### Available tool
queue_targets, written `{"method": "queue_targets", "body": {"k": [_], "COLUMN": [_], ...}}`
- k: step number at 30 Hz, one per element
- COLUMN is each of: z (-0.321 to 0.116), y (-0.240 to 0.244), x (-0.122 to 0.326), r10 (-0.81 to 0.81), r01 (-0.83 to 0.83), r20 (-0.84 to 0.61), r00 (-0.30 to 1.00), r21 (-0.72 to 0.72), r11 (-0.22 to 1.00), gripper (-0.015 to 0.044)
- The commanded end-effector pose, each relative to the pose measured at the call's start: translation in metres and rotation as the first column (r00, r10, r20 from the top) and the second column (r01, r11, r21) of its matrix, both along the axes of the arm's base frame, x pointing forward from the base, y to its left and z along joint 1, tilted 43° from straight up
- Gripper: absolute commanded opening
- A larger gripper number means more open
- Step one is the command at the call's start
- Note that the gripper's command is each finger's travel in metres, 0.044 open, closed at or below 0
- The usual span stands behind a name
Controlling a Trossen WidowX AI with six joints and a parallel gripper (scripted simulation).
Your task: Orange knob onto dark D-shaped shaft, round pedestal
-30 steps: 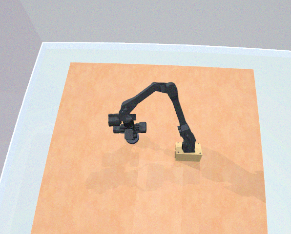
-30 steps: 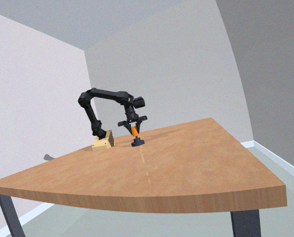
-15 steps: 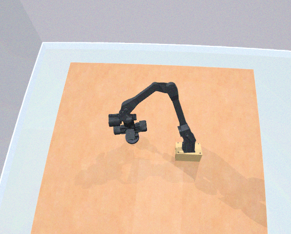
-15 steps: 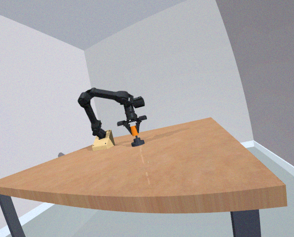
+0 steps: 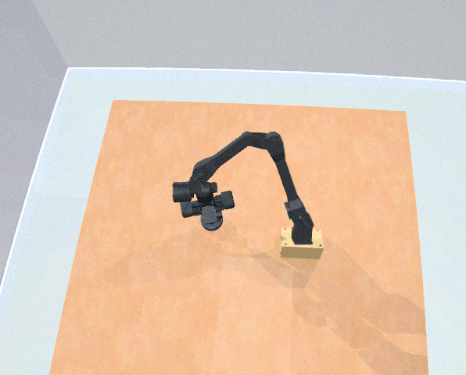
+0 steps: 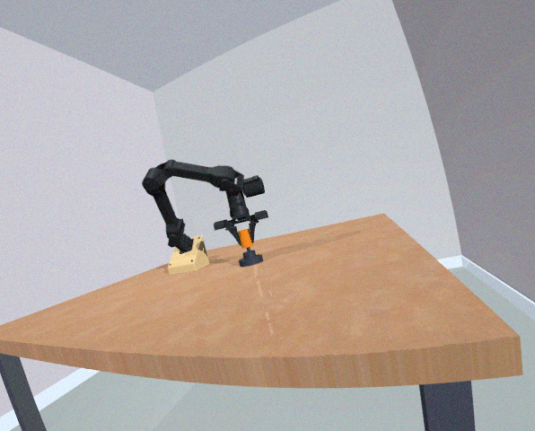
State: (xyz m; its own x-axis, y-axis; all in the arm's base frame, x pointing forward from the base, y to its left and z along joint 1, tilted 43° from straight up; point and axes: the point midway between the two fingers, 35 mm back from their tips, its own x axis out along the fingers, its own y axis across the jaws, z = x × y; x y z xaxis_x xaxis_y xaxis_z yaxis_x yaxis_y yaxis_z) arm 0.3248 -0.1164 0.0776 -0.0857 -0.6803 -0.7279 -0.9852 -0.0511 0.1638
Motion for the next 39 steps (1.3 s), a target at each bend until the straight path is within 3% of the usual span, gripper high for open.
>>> {"method": "queue_targets", "body": {"k": [1, 23, 31, 39], "z": [-0.0008, 0.0012, 0.0007, 0.0007], "y": [-0.0010, 0.0045, 0.0026, 0.0007], "x": [0.0004, -0.0037, -0.0017, 0.0011], "r10": [0.004, 0.004, 0.151, 0.156], "r01": [-0.004, -0.004, -0.149, -0.154], "r20": [-0.001, -0.002, -0.137, -0.142], "r00": [1.000, 1.000, 0.979, 0.977], "r21": [-0.001, -0.001, 0.027, 0.028], "r11": [1.000, 1.000, 0.988, 0.988], "gripper": [0.0000, 0.0000, 0.0000, 0.0000]}}
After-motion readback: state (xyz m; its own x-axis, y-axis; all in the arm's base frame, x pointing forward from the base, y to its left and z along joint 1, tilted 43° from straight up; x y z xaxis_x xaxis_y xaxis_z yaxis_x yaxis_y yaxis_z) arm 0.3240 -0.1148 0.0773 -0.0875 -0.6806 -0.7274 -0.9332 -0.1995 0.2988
